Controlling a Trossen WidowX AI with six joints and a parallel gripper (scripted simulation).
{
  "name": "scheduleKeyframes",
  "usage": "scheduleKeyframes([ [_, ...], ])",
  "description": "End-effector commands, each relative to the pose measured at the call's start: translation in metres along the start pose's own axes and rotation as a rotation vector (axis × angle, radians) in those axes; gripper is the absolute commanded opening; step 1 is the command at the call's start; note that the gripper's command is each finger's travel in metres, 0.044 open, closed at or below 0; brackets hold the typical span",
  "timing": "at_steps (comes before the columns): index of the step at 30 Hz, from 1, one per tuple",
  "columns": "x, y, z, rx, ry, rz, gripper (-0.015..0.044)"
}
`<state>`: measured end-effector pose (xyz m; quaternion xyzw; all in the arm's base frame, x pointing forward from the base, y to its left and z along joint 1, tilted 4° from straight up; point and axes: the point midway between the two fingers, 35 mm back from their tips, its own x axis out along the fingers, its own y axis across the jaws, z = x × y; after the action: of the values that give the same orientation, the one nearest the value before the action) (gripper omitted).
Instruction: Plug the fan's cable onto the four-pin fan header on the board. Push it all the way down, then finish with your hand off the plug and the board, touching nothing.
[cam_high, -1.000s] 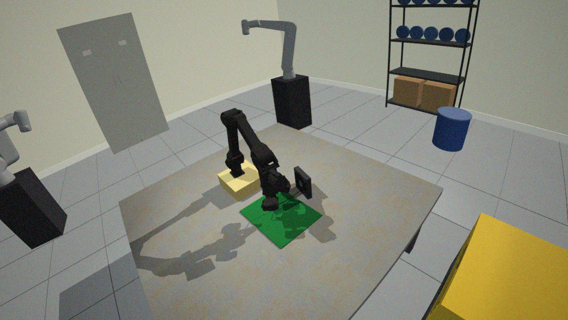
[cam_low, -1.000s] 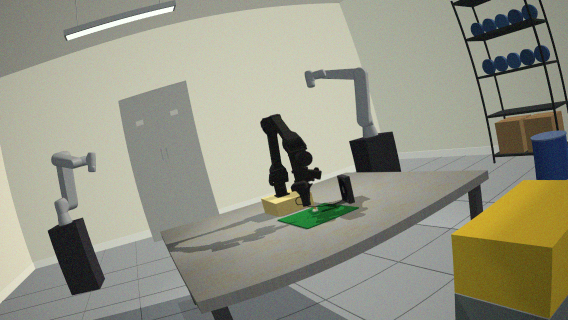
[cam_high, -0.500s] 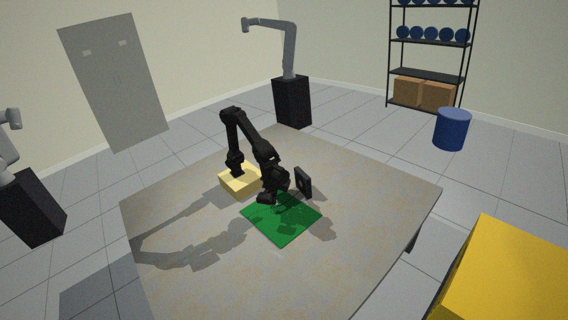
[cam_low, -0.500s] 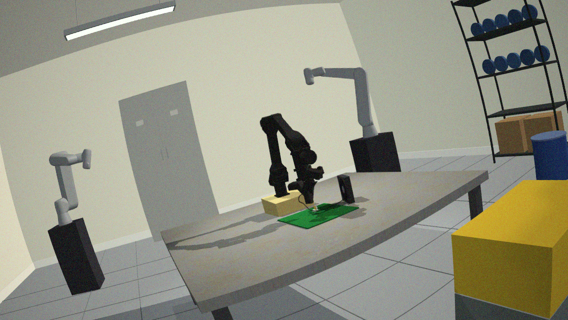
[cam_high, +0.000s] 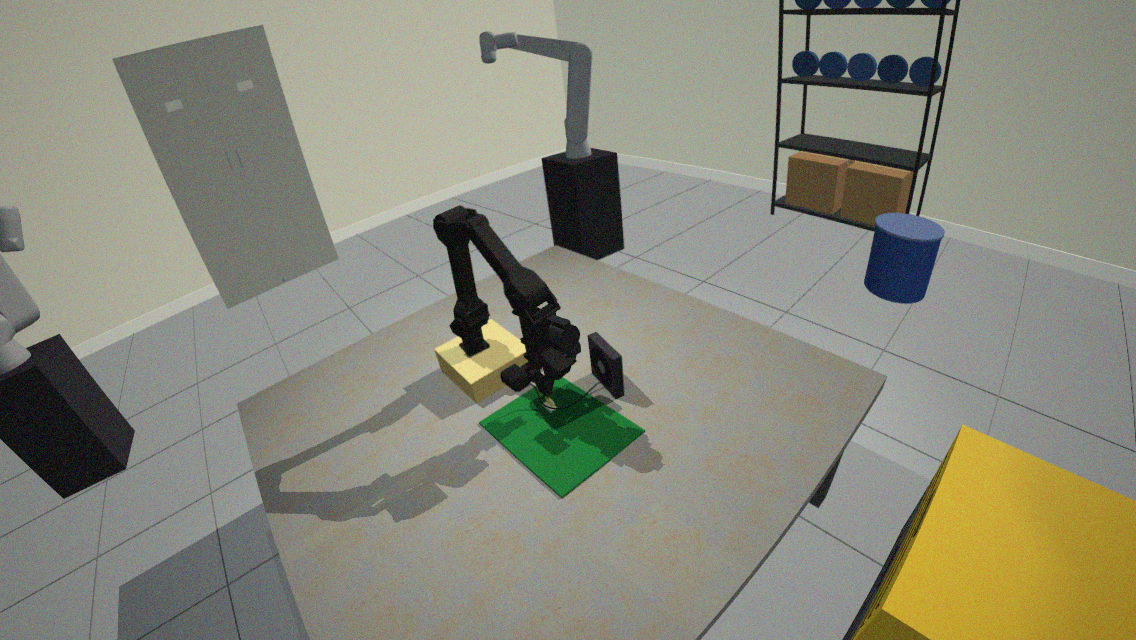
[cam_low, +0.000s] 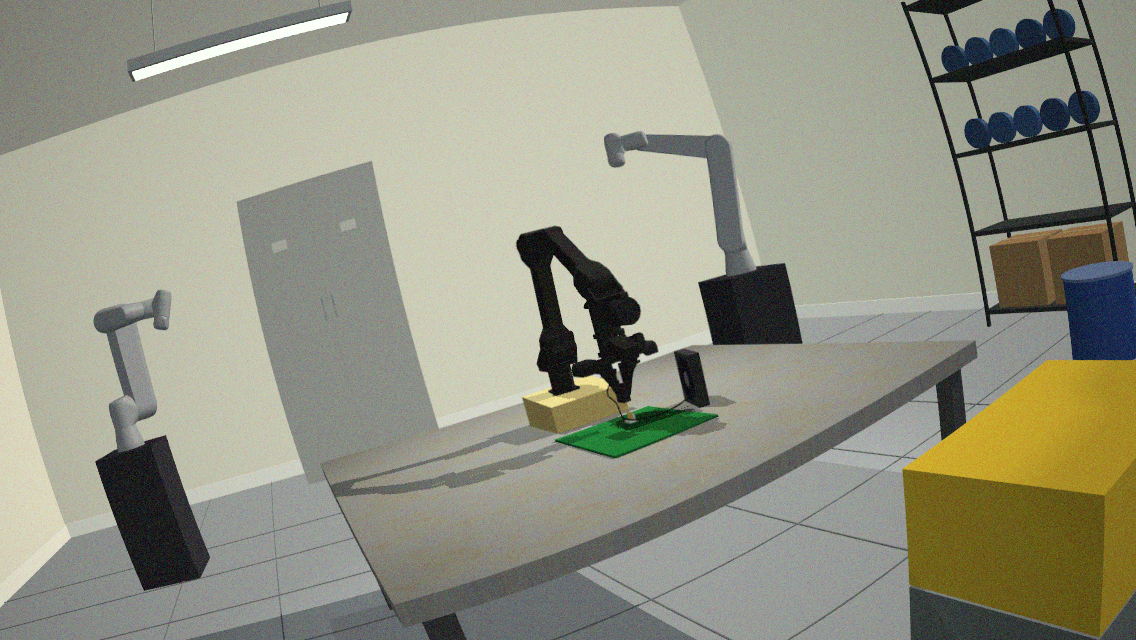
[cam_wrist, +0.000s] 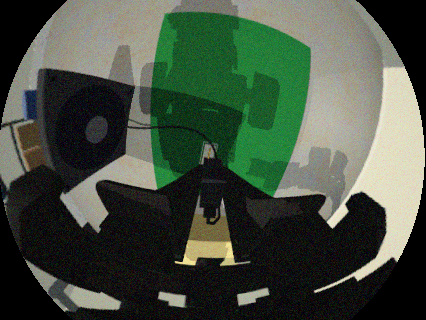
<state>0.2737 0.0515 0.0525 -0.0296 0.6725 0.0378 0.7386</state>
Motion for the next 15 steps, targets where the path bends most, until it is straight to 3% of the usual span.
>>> scheduleKeyframes([
  [1, 0.0005, 0.0035, -0.0072, 0.094, -0.004, -0.005, 0.0],
  [15, -0.0004, 0.0027, -0.0021, 0.106, -0.004, -0.005, 0.0],
])
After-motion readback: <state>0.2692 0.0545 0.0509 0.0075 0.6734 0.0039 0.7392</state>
